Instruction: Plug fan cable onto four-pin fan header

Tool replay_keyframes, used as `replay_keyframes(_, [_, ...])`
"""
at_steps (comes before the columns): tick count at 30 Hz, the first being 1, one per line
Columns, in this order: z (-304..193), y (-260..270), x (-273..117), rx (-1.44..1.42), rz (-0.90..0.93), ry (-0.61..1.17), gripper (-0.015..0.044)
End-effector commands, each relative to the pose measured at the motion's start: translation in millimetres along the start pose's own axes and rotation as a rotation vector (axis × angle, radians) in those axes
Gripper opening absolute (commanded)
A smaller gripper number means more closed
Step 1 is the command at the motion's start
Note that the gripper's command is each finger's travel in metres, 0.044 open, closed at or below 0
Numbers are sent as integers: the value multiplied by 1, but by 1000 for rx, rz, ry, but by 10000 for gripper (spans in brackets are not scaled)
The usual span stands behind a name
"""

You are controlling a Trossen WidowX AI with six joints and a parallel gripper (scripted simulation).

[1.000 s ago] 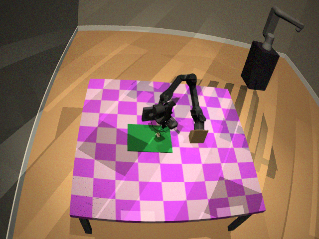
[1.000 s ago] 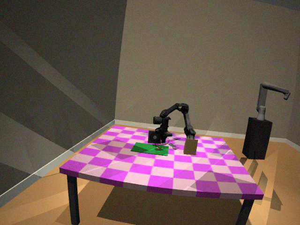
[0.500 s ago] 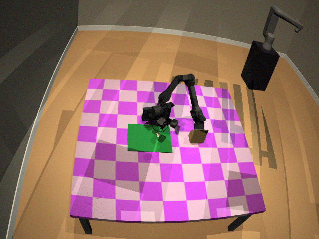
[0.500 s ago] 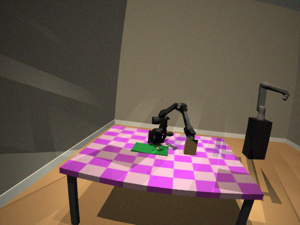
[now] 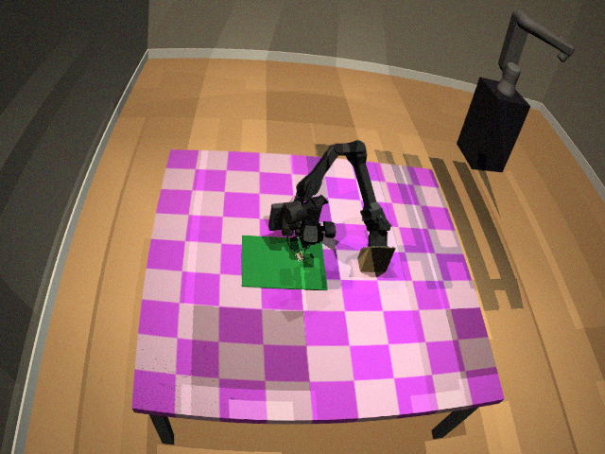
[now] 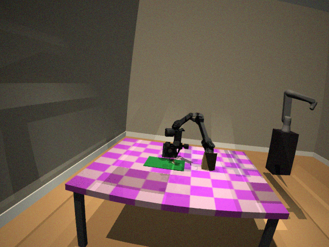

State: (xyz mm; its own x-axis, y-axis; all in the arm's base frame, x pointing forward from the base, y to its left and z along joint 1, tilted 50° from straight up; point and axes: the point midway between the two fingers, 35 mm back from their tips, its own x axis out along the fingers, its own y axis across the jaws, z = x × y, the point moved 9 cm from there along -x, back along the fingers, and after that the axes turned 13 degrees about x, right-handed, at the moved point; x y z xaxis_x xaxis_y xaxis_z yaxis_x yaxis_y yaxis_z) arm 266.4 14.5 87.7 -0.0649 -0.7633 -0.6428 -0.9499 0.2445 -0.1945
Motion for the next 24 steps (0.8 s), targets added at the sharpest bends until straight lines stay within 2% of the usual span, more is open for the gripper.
replay_keyframes(1, [4, -4, -1, -120, -4, -8, 0])
replay_keyframes(9, [11, -8, 0, -363, -5, -7, 0])
replay_keyframes(24, [18, -6, -2, -382, -5, -8, 0])
